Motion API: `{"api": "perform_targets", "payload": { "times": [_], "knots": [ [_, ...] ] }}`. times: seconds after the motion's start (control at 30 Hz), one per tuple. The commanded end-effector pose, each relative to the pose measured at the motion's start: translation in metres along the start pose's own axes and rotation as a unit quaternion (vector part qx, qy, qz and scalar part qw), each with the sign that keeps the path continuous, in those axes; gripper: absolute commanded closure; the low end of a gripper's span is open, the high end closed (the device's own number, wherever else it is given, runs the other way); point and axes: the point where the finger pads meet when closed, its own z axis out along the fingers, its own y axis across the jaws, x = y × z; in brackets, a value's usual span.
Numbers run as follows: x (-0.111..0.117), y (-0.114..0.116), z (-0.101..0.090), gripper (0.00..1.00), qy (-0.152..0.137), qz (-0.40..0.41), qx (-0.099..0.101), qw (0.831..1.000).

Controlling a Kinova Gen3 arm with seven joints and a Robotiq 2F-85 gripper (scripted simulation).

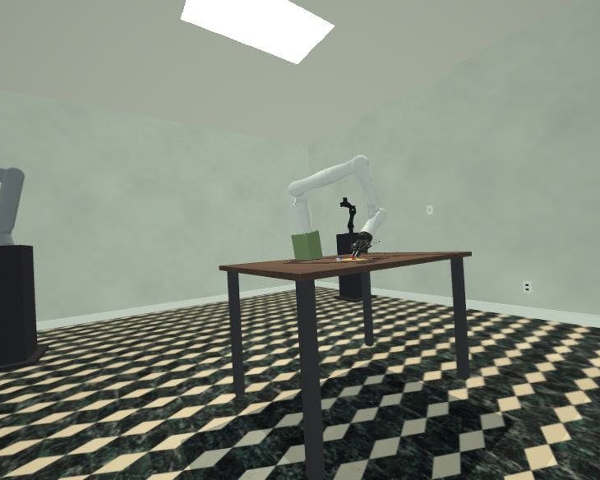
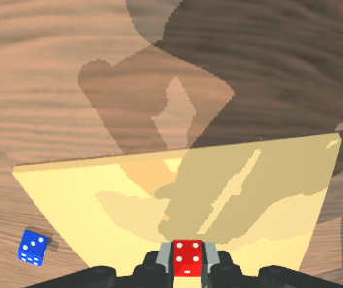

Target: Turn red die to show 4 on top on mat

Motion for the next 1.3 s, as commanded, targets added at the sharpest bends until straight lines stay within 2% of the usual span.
{"api": "perform_targets", "payload": {
  "times": [0.0, 0.5, 0.83, 1.27],
  "knots": [
    [0.000, 0.001, -0.001, 0.89, 0.000, 0.001, 0.000, 1.000],
    [-0.003, 0.001, -0.003, 0.89, 0.000, 0.001, 0.000, 1.000],
    [-0.028, 0.001, -0.028, 0.89, 0.000, 0.001, 0.000, 1.000],
    [-0.049, 0.001, -0.050, 0.89, 0.000, 0.001, 0.000, 1.000]
  ]
}}
